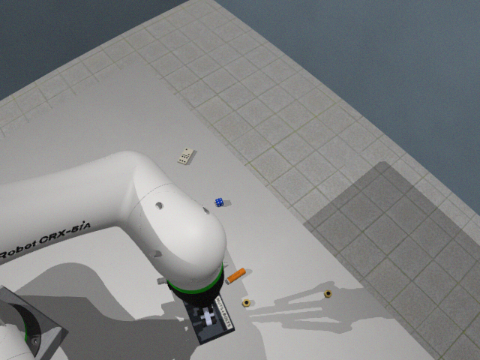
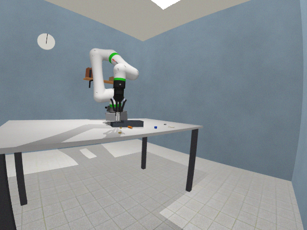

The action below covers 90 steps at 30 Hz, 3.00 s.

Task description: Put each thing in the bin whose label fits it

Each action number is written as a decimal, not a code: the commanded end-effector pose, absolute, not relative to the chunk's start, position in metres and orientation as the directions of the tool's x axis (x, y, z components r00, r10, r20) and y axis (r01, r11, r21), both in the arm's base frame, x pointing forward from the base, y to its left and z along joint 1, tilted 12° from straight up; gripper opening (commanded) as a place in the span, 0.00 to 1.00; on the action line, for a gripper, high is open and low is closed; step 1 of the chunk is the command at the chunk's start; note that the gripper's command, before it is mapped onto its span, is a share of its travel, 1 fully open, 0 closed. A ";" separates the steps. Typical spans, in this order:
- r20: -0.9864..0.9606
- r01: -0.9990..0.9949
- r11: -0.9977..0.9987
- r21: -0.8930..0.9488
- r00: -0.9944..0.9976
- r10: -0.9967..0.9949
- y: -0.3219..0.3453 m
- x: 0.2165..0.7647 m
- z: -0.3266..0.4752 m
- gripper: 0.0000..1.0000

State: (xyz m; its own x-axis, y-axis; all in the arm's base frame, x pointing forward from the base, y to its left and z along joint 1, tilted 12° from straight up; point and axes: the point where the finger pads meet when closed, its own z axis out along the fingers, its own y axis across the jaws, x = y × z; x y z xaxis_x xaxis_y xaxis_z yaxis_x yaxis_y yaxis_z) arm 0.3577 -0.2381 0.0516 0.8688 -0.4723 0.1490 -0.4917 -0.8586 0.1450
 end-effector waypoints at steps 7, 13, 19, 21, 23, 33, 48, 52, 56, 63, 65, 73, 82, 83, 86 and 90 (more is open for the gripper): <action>0.150 -0.492 -0.859 0.145 0.869 -0.472 -0.242 0.359 0.033 0.15; 0.150 -0.492 -0.859 0.145 0.869 -0.472 -0.244 0.360 0.022 0.15; 0.150 -0.492 -0.859 0.145 0.869 -0.472 -0.244 0.360 0.022 0.15; 0.150 -0.492 -0.859 0.145 0.869 -0.472 -0.244 0.360 0.022 0.15; 0.150 -0.492 -0.859 0.145 0.869 -0.472 -0.244 0.360 0.022 0.15; 0.150 -0.492 -0.859 0.145 0.869 -0.472 -0.244 0.360 0.022 0.15; 0.150 -0.492 -0.859 0.145 0.869 -0.472 -0.244 0.360 0.022 0.15; 0.150 -0.492 -0.859 0.145 0.869 -0.472 -0.244 0.360 0.022 0.15; 0.150 -0.492 -0.859 0.145 0.869 -0.472 -0.244 0.360 0.022 0.15; 0.150 -0.492 -0.859 0.145 0.869 -0.472 -0.243 0.360 0.029 0.15; 0.150 -0.492 -0.859 0.145 0.869 -0.472 -0.242 0.359 0.031 0.15; 0.150 -0.492 -0.859 0.145 0.869 -0.472 -0.241 0.359 0.039 0.15; 0.150 -0.492 -0.859 0.145 0.869 -0.472 -0.237 0.358 0.056 0.15; 0.150 -0.492 -0.859 0.145 0.869 -0.472 -0.237 0.358 0.060 0.15; 0.150 -0.492 -0.859 0.145 0.869 -0.472 -0.234 0.357 0.072 0.15; 0.150 -0.492 -0.859 0.145 0.869 -0.472 -0.233 0.356 0.079 0.15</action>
